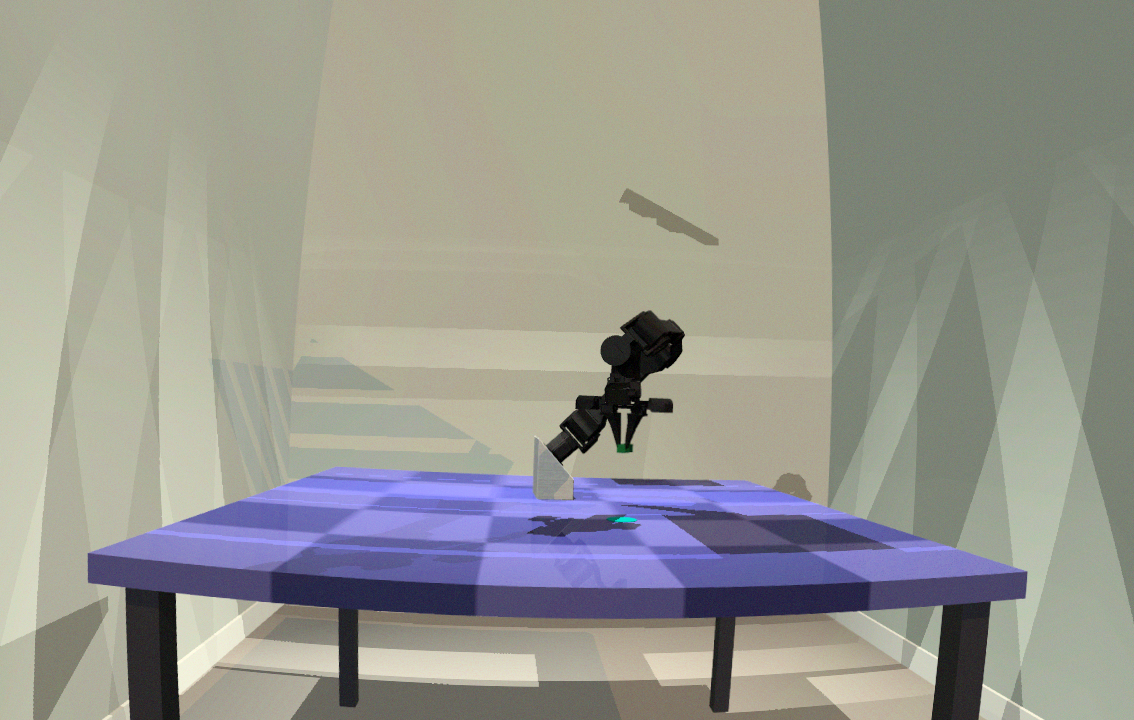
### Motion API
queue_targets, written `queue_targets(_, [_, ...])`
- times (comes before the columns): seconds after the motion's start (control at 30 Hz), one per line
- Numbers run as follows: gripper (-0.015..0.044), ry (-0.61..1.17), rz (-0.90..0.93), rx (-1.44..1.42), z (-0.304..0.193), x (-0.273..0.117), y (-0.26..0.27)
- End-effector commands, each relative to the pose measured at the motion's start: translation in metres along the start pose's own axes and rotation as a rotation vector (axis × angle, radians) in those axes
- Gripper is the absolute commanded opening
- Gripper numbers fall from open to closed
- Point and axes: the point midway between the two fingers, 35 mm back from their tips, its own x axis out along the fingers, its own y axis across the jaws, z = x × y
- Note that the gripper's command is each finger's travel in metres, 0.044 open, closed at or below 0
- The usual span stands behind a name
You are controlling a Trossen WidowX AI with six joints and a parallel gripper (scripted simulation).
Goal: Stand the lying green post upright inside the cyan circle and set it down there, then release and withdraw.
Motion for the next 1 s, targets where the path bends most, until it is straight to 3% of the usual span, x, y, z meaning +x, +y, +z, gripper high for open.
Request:
queue_targets(0.0, [0.0023,-0.008,-0.002,-0.016,-0.002,-0.001,0.003])
queue_targets(0.97, [0.0023,-0.101,-0.157,-0.058,-0.003,0.018,-0.007])
